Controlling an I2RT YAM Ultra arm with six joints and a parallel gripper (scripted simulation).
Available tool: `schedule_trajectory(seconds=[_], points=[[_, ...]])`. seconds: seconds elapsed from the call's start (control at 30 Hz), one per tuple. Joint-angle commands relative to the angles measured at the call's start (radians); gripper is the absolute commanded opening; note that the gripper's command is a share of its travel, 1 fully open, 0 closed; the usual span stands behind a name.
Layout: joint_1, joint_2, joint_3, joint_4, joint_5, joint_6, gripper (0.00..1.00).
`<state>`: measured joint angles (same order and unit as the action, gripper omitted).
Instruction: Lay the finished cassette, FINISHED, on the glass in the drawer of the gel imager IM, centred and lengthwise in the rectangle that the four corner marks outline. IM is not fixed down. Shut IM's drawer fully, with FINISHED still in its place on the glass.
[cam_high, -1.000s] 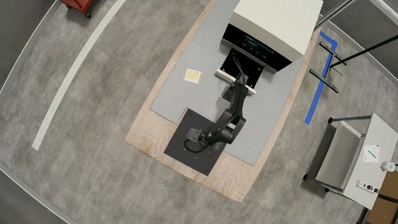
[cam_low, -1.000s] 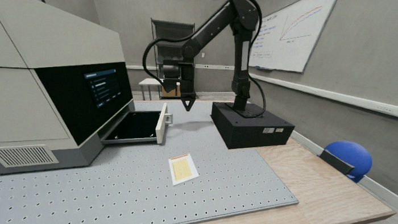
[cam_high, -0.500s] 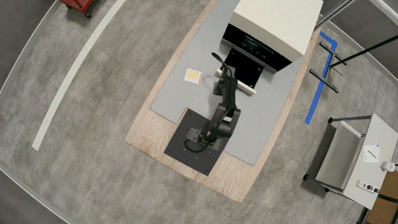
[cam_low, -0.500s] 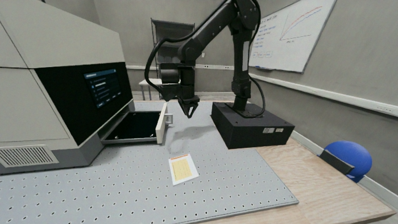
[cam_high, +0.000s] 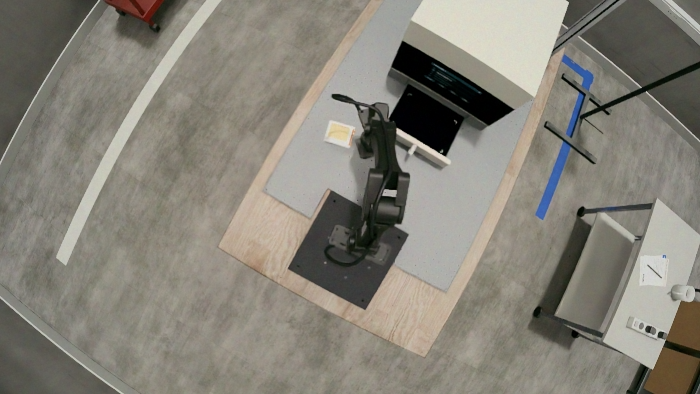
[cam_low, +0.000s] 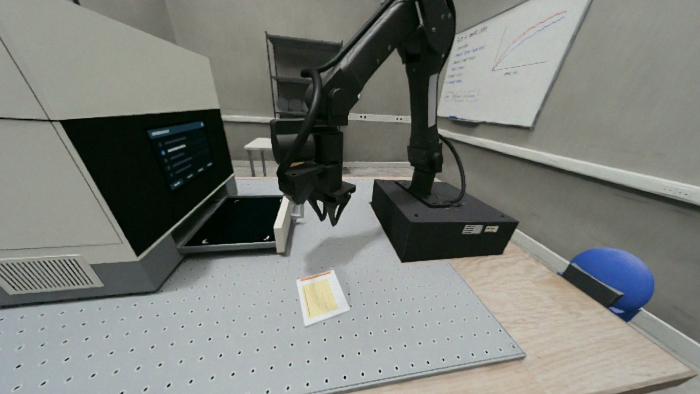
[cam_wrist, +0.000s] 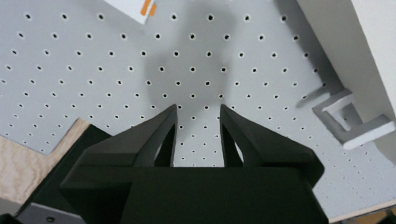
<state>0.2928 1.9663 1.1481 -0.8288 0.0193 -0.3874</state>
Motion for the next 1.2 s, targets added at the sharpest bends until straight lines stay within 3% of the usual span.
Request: schedule_trajectory(seconds=[0.0,0.43,0.5,0.83,0.97,1.17], points=[[0.027,0.024,0.053,-0.003,-0.011,-0.091,0.35],[0.174,0.163,0.215,-0.025,-0.020,-0.374,0.35],[0.174,0.163,0.215,-0.025,-0.020,-0.374,0.35],[0.266,0.286,0.382,-0.065,-0.026,-0.614,0.35],[0.261,0.293,0.394,-0.073,-0.026,-0.744,0.35],[0.249,0.291,0.403,-0.083,-0.023,-0.754,0.35]])
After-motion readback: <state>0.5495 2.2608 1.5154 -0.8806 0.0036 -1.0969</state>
